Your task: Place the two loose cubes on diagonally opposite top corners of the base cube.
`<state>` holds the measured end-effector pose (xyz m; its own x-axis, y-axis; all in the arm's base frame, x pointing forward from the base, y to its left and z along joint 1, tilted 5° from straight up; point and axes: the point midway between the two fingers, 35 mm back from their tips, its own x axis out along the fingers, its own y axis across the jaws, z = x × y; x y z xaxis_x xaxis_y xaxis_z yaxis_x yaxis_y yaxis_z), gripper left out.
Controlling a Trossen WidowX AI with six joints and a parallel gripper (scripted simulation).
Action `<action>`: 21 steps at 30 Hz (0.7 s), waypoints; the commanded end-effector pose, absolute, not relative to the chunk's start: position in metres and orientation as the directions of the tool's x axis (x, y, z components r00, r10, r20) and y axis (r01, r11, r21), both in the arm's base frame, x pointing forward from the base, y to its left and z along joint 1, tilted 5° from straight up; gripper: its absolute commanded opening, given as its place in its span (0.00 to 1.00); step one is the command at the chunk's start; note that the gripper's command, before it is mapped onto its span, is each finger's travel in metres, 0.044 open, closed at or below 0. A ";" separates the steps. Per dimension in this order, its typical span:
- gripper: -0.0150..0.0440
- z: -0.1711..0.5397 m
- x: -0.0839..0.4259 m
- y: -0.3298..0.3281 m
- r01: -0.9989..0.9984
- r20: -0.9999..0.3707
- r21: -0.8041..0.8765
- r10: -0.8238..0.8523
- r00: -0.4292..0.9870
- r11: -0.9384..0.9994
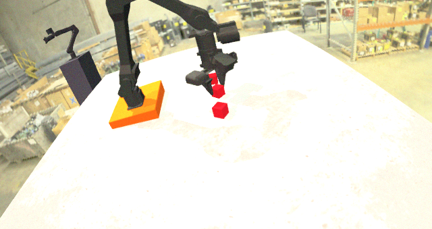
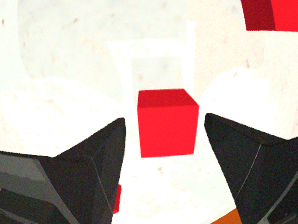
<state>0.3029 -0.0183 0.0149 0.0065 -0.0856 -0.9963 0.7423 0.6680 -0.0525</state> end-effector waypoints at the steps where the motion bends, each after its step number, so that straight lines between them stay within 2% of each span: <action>1: 0.57 0.013 0.303 -0.018 0.740 -0.997 -0.052 -0.083 0.005 0.670; 4: 0.44 0.013 0.303 -0.018 0.740 -0.997 -0.052 -0.083 0.005 0.670; 21: 0.43 0.051 0.308 -0.015 0.740 -0.997 -0.051 -0.082 0.006 0.670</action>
